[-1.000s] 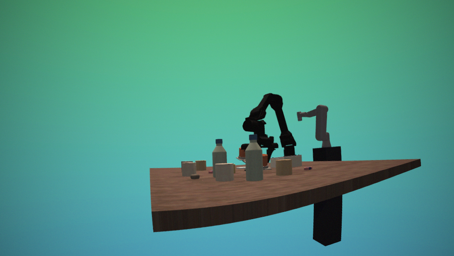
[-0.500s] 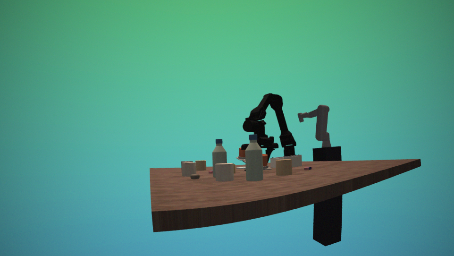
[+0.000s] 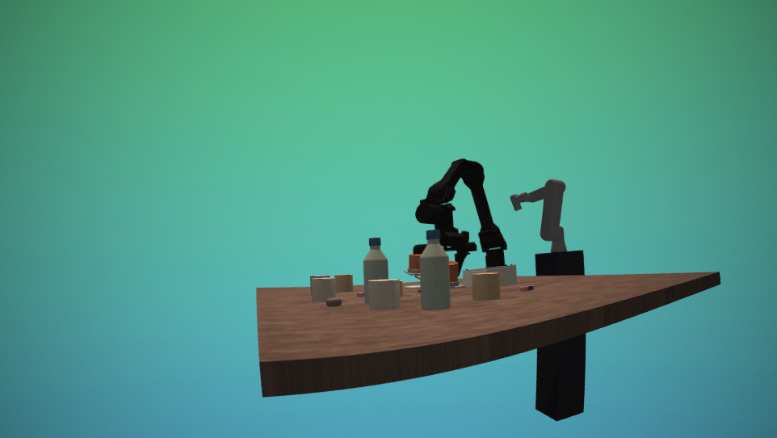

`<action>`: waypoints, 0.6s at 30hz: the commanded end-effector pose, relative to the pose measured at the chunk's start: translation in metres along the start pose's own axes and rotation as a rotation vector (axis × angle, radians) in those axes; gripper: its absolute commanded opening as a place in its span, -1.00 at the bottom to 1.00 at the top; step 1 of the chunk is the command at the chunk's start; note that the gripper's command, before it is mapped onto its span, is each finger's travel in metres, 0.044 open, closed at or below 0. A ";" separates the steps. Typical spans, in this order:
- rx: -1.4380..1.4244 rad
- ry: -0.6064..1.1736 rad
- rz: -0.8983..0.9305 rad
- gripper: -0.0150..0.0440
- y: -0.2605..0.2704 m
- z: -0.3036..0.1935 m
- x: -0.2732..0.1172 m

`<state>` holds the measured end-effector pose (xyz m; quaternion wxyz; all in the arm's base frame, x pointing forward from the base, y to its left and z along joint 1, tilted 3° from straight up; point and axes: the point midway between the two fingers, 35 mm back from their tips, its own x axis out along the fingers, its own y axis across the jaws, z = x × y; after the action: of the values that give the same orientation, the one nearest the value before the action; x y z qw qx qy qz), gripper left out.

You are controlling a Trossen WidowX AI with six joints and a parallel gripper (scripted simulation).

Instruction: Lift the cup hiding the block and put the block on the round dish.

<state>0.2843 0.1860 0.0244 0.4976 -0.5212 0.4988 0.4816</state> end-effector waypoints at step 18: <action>-0.004 -0.007 -0.009 -0.49 -0.006 0.004 -0.029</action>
<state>0.2856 0.1878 0.0457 0.4950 -0.5220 0.5000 0.4822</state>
